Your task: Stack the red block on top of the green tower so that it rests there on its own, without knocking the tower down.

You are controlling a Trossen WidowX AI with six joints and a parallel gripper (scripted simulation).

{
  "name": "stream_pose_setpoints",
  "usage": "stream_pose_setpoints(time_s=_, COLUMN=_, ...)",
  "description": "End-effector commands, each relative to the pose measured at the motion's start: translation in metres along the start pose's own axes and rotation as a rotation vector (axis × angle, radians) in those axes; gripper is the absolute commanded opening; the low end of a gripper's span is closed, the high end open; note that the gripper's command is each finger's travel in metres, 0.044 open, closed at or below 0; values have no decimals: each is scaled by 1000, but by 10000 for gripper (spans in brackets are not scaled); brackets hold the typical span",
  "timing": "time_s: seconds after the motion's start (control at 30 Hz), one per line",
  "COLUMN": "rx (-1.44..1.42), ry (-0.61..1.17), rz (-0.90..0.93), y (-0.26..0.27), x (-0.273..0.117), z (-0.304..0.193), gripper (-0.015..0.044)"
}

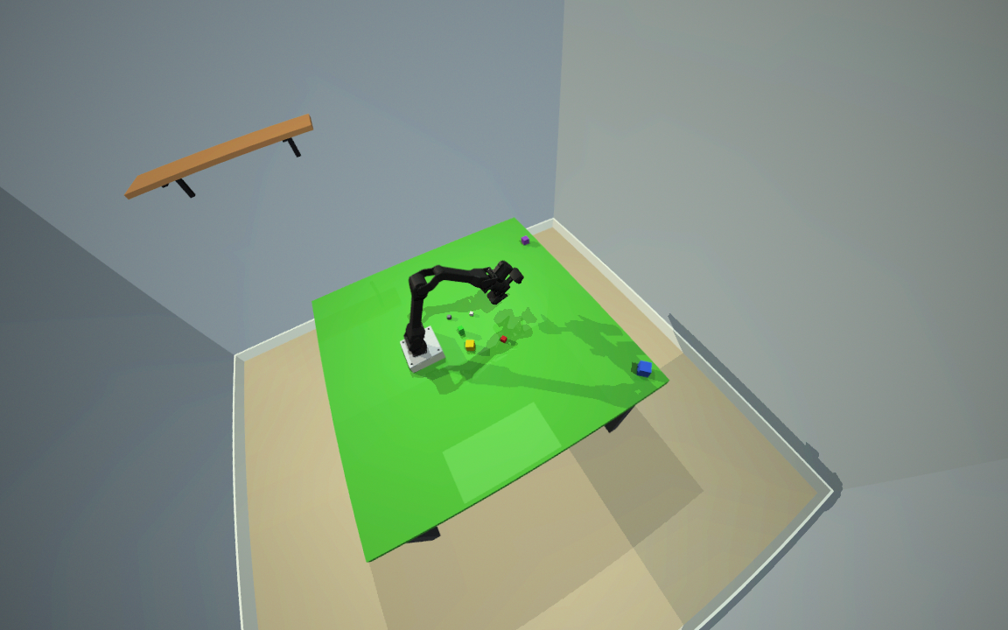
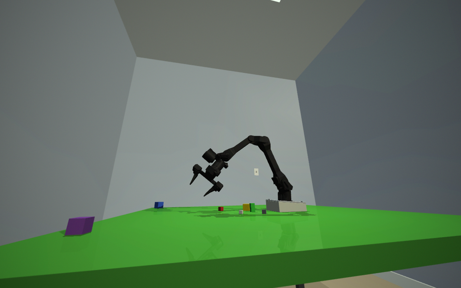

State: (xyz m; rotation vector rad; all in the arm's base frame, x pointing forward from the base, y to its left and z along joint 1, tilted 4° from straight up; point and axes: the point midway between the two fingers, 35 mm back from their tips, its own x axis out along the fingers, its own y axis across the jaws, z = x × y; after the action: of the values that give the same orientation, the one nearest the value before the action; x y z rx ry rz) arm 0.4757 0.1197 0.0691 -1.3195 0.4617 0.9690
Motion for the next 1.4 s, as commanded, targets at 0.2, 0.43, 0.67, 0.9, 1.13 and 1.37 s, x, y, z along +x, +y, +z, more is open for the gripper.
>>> stream_pose_setpoints(time_s=0.2, rx=560, ry=304, rz=295, y=57, x=-37, z=-102, gripper=440)
stream_pose_setpoints(time_s=0.43, rx=934, ry=542, rz=481, y=102, x=-86, z=-148, gripper=440)
stream_pose_setpoints(time_s=0.67, rx=968, ry=565, rz=498, y=103, x=-89, z=-151, gripper=440)
stream_pose_setpoints(time_s=0.9, rx=968, ry=565, rz=499, y=117, x=-73, z=-153, gripper=440)
stream_pose_setpoints(time_s=1.13, rx=968, ry=565, rz=499, y=126, x=-61, z=-157, gripper=440)
stream_pose_setpoints(time_s=1.37, rx=968, ry=565, rz=499, y=130, x=-56, z=-159, gripper=440)
